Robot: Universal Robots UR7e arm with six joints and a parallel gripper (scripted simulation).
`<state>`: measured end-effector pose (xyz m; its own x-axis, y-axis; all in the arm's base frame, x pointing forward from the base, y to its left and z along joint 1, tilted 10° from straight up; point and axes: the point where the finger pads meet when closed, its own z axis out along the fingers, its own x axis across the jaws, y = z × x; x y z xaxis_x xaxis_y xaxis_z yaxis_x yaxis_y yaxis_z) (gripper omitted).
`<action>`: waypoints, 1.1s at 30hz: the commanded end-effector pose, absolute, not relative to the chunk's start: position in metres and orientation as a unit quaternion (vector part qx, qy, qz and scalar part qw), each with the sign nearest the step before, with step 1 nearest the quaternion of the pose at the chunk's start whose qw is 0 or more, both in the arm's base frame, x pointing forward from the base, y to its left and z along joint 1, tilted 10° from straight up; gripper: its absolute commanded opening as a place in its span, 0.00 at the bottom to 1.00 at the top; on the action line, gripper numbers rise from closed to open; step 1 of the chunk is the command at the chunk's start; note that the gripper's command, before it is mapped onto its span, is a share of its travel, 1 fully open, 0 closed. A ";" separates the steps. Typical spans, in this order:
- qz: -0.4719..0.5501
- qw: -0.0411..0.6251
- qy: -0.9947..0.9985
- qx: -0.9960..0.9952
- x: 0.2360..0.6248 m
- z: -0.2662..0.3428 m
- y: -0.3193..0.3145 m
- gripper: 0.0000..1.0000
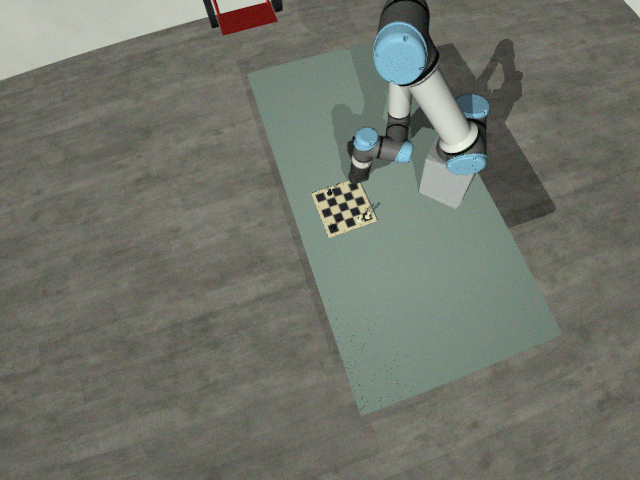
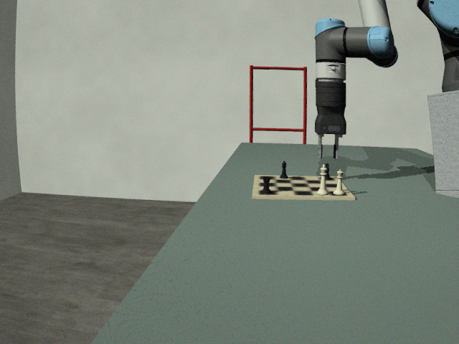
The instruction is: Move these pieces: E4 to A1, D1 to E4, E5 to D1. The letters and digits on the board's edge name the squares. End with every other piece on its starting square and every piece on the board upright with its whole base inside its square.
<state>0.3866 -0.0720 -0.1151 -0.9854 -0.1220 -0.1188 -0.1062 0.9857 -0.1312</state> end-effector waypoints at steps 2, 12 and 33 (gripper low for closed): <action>-0.062 0.063 0.994 -0.057 0.385 -0.096 -0.070 0.73; -0.062 0.063 0.994 -0.057 0.382 -0.076 -0.068 0.73; -0.062 0.063 0.994 -0.057 0.381 -0.066 -0.066 1.00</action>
